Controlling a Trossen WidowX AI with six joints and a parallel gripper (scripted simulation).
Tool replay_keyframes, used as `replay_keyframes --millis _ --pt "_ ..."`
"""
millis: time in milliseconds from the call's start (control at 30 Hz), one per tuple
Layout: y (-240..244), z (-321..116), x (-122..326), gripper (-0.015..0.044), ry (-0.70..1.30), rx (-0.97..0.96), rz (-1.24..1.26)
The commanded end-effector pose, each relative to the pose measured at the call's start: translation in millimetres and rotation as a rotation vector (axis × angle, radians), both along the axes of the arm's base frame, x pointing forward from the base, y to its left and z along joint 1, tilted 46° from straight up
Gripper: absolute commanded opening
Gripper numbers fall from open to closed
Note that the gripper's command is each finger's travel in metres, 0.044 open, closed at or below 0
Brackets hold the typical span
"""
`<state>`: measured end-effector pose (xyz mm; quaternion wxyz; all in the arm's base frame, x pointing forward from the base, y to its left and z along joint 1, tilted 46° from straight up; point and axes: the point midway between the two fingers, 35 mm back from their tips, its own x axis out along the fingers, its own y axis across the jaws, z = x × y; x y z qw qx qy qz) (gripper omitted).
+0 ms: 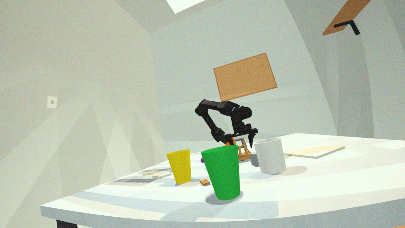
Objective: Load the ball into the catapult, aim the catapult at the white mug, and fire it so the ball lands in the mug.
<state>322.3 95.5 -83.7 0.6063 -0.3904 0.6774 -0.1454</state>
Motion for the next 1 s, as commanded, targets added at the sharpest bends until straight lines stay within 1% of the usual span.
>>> replay_keyframes --millis 0,233,600,800,867,933,967 --pt "-5.8 -5.0 0.0 0.044 0.002 -0.003 0.002" --pt "-12.3 -10.8 -0.3 0.044 0.002 -0.004 0.002" --pt "-9.3 -8.3 -0.2 0.0151 0.001 -0.001 -0.001" --pt "-9.3 -8.3 -0.2 0.0111 0.001 -0.001 -0.001" --pt "-1.3 -0.9 0.0 0.0059 0.001 -0.001 -0.001" --pt "18.4 18.6 -1.1 0.0006 0.001 -0.001 0.0" --pt "24.2 24.7 -1.9 0.0 0.001 -0.001 0.0"
